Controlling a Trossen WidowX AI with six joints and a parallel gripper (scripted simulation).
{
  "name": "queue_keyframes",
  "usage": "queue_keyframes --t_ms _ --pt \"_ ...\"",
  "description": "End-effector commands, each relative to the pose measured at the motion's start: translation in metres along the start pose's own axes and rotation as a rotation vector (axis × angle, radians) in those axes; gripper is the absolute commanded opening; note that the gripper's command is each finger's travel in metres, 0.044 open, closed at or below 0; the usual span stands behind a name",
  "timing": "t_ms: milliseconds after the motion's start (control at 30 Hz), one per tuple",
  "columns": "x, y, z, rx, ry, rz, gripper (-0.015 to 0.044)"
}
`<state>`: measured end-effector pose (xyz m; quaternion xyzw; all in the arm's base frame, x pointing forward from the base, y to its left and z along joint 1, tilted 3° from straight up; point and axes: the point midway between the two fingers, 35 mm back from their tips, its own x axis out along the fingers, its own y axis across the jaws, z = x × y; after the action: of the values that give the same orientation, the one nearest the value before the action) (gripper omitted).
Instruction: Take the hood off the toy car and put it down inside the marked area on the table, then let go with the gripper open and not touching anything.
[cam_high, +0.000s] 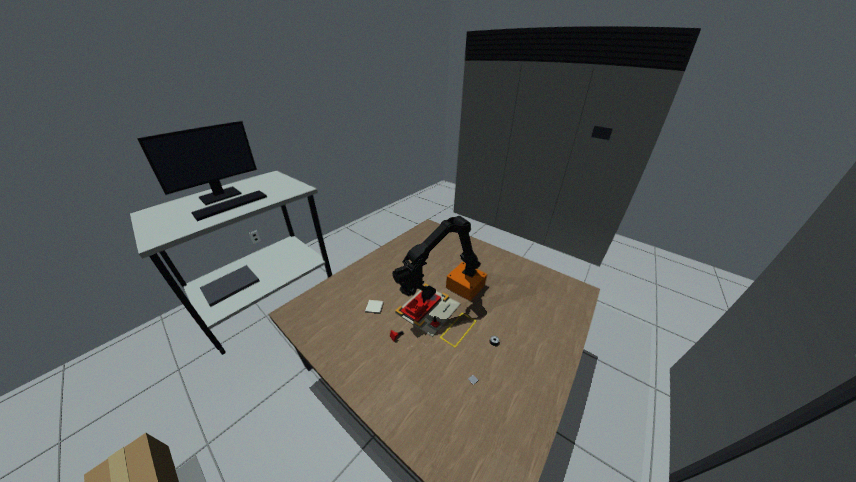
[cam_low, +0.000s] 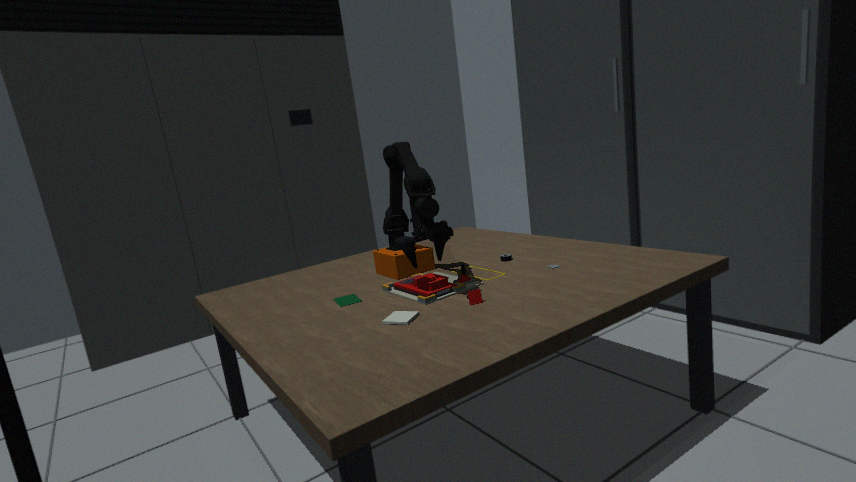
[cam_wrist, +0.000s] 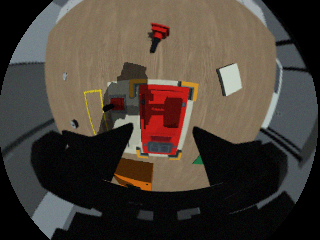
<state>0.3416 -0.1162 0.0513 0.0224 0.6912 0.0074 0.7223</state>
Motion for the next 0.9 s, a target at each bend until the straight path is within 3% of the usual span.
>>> queue_keyframes --t_ms 0,867 --pt "0.003 -0.001 0.0 0.004 0.002 -0.005 0.044" --pt "0.019 0.0 0.0 0.004 0.002 -0.005 0.044"
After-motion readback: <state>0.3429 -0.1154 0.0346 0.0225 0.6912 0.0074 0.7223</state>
